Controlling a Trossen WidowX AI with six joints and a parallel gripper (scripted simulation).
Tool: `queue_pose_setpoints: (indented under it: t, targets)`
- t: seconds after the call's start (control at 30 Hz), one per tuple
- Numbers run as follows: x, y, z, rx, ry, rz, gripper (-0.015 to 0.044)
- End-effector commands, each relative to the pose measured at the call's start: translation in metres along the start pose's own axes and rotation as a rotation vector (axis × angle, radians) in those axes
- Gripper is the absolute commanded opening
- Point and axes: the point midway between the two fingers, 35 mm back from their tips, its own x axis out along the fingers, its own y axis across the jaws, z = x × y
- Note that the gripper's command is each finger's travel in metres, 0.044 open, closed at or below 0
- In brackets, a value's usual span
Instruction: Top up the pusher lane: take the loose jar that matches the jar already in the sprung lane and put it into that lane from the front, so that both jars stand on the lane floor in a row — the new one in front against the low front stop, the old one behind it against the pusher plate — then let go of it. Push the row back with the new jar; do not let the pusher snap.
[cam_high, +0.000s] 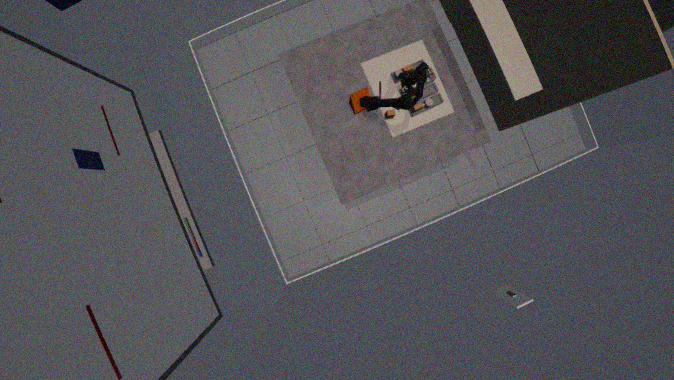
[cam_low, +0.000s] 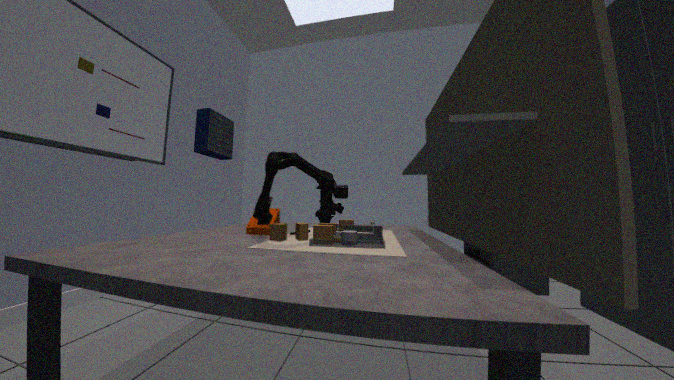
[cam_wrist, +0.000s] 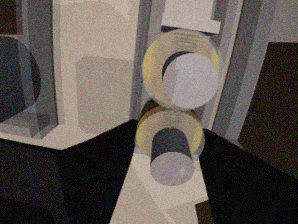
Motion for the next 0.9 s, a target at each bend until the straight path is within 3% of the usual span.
queue_pose_setpoints:
  t: [0.0,0.27,0.87]
  targets:
    - [0.0,0.0,0.0,0.001,0.002,-0.001,0.0079]
    - [0.0,0.0,0.0,0.001,0.002,-0.001,0.0274]
    - [-0.021,0.001,-0.011,0.0,0.002,0.0,0.0274]
